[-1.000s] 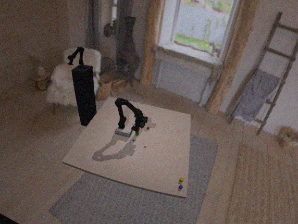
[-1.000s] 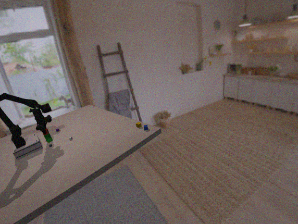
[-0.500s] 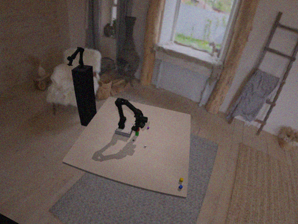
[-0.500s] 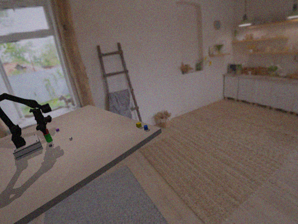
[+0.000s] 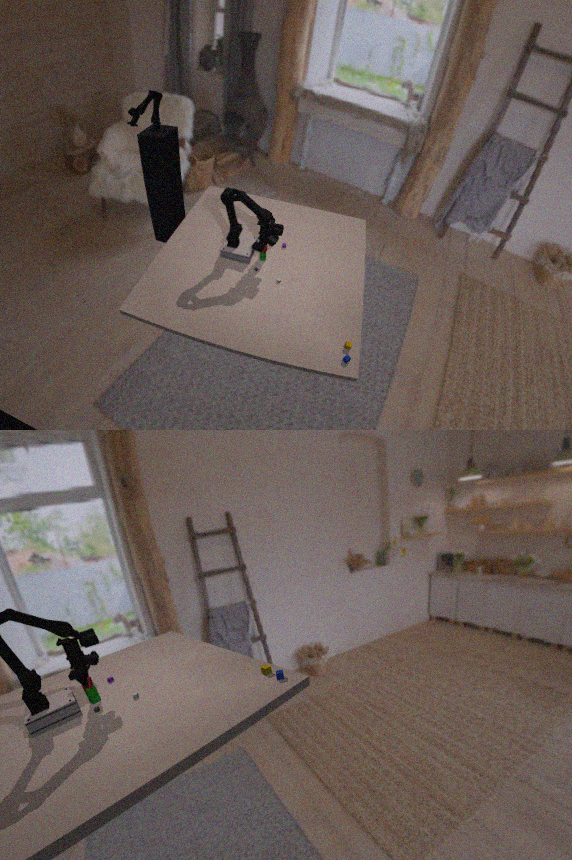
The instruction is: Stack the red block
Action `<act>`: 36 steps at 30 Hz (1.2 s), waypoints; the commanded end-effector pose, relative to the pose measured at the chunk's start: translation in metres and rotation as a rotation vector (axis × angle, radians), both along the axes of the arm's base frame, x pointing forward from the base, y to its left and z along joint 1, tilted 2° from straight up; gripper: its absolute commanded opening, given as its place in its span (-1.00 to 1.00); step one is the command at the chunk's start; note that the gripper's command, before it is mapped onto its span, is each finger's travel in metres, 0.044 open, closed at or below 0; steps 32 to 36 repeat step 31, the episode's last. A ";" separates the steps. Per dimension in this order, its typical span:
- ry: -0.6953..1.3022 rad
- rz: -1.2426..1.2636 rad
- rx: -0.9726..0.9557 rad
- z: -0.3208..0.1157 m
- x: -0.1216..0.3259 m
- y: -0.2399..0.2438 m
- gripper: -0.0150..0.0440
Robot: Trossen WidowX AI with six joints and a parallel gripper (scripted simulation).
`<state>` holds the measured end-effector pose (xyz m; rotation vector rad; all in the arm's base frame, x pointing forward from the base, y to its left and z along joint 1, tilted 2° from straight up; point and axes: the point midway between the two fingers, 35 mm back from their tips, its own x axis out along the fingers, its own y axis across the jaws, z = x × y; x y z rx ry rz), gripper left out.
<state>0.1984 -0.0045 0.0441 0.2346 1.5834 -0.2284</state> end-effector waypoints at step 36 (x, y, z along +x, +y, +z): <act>0.000 0.000 0.000 0.000 0.000 0.000 1.00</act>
